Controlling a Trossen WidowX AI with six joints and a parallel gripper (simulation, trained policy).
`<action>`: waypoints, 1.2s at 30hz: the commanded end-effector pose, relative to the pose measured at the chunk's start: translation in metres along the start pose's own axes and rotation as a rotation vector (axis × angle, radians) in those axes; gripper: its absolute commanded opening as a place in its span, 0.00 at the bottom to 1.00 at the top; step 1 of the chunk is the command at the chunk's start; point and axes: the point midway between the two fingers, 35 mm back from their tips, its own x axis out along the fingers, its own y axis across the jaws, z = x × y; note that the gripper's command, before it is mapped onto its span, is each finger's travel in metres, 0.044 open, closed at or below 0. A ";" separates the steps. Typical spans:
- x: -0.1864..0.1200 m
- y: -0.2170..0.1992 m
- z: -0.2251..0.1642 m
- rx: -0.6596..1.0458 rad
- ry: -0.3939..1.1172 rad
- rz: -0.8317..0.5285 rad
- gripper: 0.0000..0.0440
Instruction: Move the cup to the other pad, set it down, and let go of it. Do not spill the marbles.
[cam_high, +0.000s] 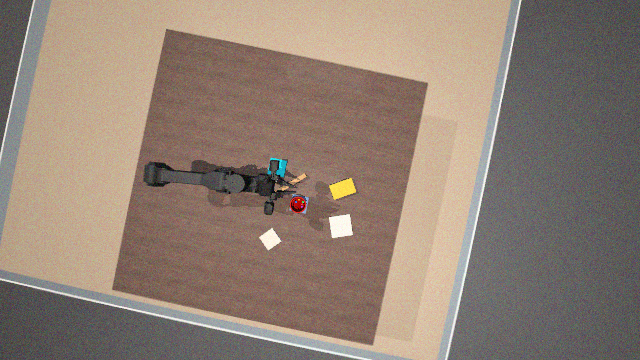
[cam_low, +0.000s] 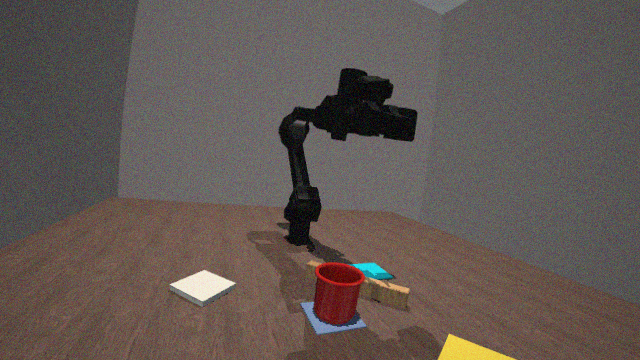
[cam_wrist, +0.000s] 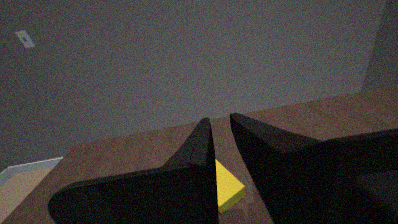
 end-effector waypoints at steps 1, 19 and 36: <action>0.005 0.005 -0.001 0.025 0.036 0.012 0.18; 0.030 0.032 -0.022 0.133 0.298 0.045 0.20; 0.047 0.046 -0.045 0.206 0.559 -0.001 0.22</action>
